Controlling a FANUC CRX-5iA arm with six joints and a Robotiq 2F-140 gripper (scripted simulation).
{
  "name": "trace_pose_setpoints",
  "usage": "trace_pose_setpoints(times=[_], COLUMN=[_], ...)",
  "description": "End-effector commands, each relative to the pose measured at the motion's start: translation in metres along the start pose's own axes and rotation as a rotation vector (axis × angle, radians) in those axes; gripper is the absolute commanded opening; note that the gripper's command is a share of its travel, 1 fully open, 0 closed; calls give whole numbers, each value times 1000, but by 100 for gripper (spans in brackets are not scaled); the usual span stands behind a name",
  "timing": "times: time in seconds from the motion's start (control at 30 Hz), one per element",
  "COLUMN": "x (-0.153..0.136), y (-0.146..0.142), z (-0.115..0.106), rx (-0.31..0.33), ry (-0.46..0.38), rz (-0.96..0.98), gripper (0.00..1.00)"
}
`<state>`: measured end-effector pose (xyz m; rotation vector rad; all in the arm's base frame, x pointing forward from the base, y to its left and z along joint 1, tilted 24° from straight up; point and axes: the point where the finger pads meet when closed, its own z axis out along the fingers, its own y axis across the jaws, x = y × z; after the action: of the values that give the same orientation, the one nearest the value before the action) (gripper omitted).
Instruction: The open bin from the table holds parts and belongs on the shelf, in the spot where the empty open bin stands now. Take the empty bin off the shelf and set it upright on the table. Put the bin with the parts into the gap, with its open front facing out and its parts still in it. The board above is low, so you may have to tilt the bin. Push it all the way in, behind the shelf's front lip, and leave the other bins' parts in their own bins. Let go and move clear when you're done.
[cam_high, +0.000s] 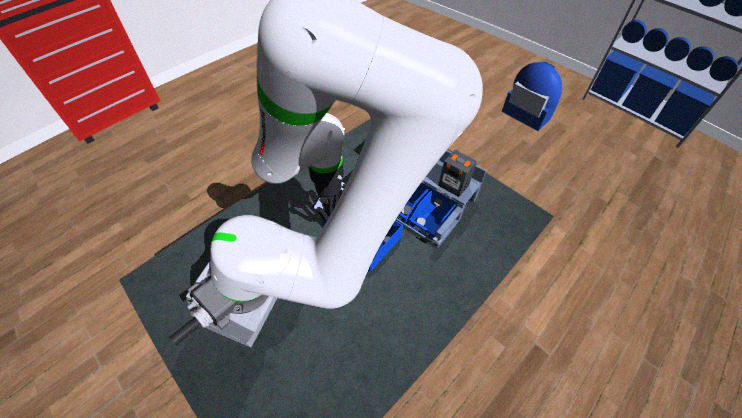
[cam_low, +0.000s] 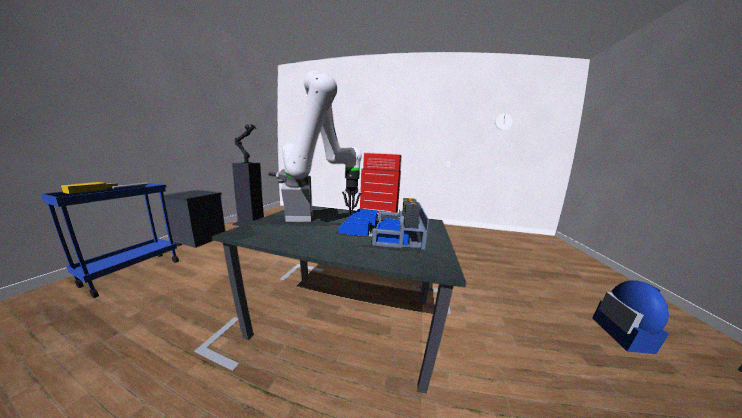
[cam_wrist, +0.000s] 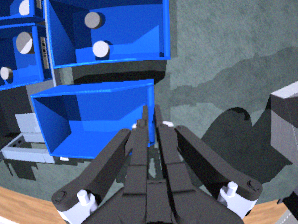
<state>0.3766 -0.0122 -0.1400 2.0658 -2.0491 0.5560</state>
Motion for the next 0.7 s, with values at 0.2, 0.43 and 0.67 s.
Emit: trace_pose_setpoints(times=[0.2,0.43,0.67], x=[0,0,0], y=[0,0,-1], z=[3,8,17], rx=[1,1,1], ry=[0,0,0], rz=[0,0,0], gripper=[10,10,10])
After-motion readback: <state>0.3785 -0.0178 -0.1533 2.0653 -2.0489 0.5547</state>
